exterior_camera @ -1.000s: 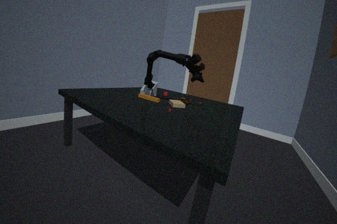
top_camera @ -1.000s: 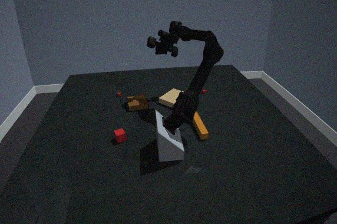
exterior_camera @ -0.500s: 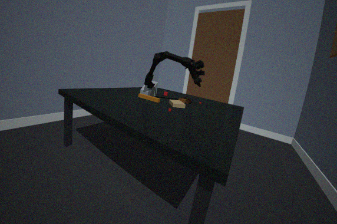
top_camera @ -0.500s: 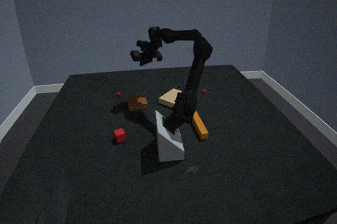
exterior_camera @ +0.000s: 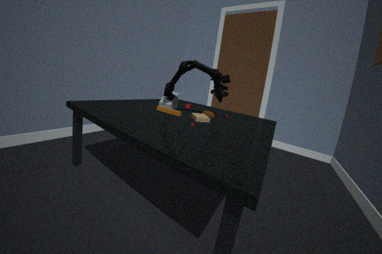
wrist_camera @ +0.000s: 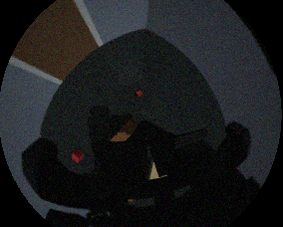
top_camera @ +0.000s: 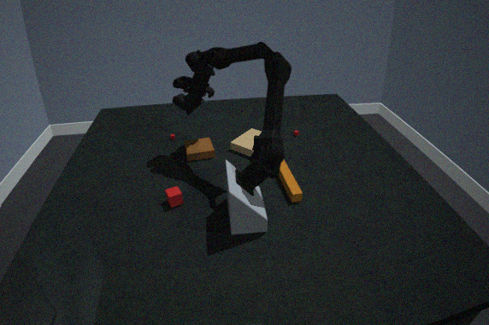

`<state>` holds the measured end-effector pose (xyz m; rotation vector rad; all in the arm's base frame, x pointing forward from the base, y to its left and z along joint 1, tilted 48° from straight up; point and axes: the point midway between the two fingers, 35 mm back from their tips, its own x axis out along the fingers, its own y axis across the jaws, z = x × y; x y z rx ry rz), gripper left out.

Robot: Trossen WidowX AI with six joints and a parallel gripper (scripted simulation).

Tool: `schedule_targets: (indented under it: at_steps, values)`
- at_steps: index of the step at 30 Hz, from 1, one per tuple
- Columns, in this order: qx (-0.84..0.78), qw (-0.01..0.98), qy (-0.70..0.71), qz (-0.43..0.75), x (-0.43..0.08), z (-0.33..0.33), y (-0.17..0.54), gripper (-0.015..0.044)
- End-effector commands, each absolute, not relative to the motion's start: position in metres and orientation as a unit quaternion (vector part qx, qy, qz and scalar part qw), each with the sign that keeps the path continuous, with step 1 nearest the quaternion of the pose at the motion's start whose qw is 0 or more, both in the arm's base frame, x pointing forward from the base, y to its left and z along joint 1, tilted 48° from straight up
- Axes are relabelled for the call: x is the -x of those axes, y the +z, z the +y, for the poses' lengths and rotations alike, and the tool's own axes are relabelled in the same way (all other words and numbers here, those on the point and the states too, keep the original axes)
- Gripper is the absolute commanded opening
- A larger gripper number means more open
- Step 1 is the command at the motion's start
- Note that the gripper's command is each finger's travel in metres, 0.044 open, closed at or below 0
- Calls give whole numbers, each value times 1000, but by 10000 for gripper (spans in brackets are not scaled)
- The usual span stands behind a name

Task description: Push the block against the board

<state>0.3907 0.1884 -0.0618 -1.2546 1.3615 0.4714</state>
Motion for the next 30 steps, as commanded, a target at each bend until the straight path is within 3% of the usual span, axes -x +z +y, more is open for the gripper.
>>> schedule_targets:
  at_steps: [1, 24, 30]
  values:
    - [570, 527, 220, 591, -374, 187, -78, 0]
    - [706, 209, 318, 597, -284, 167, -143, 0]
    - [709, 200, 320, 596, -282, 164, -147, 0]
